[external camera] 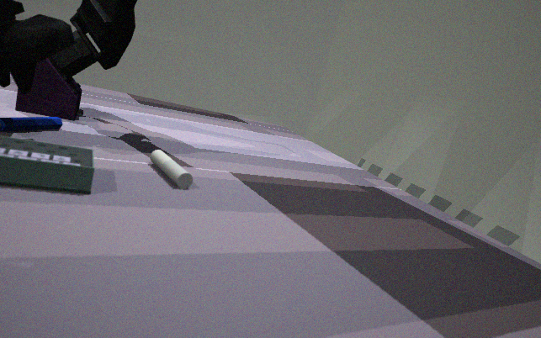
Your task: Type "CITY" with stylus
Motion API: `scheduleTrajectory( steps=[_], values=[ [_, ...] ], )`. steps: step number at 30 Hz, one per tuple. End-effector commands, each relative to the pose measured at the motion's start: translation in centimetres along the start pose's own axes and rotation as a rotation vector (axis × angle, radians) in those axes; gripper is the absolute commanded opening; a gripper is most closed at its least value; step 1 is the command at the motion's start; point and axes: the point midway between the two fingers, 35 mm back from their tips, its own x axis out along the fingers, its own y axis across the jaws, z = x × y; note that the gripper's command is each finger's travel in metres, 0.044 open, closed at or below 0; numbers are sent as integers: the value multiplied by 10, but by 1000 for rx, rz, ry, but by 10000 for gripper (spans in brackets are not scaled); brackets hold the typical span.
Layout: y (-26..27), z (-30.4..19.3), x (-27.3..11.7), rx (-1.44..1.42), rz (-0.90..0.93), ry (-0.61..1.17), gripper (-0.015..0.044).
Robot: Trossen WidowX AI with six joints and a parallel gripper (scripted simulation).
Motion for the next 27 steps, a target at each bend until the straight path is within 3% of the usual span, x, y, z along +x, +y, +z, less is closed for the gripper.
scheduleTrajectory(
  steps=[1, 27],
  values=[
    [-1, 2, 3, 8, 6, 1, 150],
    [0, 14, 24, 7, 7, 1, 150]
  ],
)
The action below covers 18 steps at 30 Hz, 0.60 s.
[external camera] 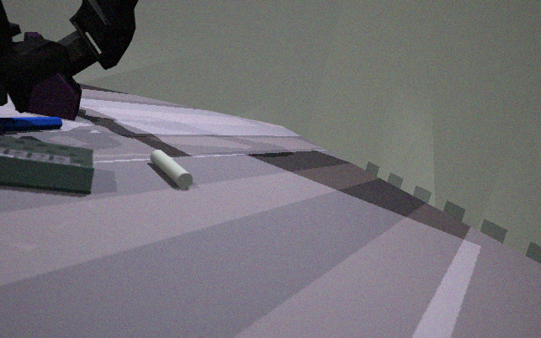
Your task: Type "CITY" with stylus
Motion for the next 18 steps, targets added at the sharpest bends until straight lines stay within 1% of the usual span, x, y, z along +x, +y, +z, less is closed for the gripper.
scheduleTrajectory(
  steps=[1, 18],
  values=[
    [0, 2, 4, 7, 6, 0, 150],
    [0, 9, 17, 7, 6, 1, 150]
  ],
)
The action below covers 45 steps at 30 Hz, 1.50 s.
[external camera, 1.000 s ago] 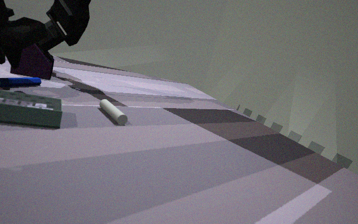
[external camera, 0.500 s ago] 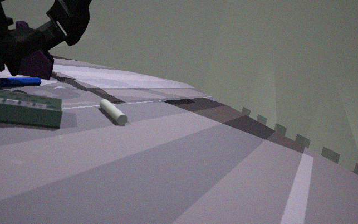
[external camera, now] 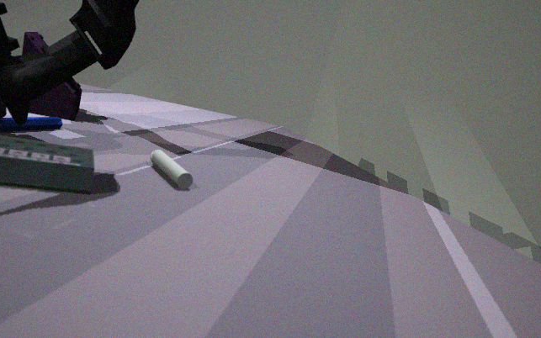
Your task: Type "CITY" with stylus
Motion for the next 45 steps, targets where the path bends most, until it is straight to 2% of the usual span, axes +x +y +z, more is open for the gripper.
scheduleTrajectory(
  steps=[1, 7, 11, 16, 25, 30, 45],
  values=[
    [0, 2, 3, 7, 6, 0, 150],
    [0, 4, 6, 7, 6, 0, 150],
    [0, 3, 5, 0, 0, 1, 45],
    [0, 2, 4, 0, 0, 1, 0],
    [-1, -22, -37, 3, -3, 2, 0],
    [0, -20, -37, 4, 3, -6, 0],
    [11, -36, -31, -472, -205, -102, 0]
  ],
)
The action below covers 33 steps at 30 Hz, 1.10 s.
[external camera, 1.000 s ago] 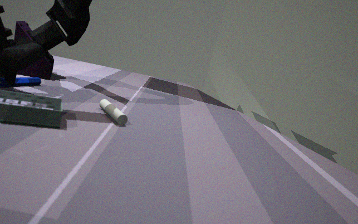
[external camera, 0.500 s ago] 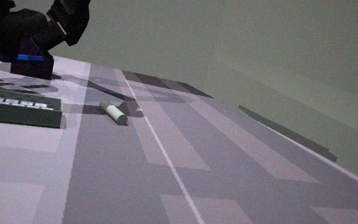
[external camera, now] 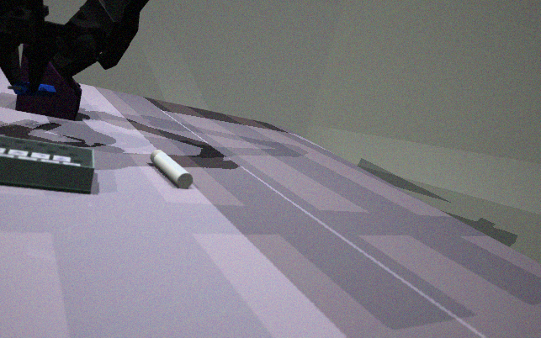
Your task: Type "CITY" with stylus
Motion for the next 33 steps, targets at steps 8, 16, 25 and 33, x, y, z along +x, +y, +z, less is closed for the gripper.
scheduleTrajectory(
  steps=[8, 16, 25, 33],
  values=[
    [10, -8, 2, -347, -161, -39, 0],
    [17, -13, 4, -613, -287, -49, 0],
    [23, -18, 6, -909, -434, -41, 0],
    [27, -21, 9, -1166, -570, -17, 0]
  ],
)
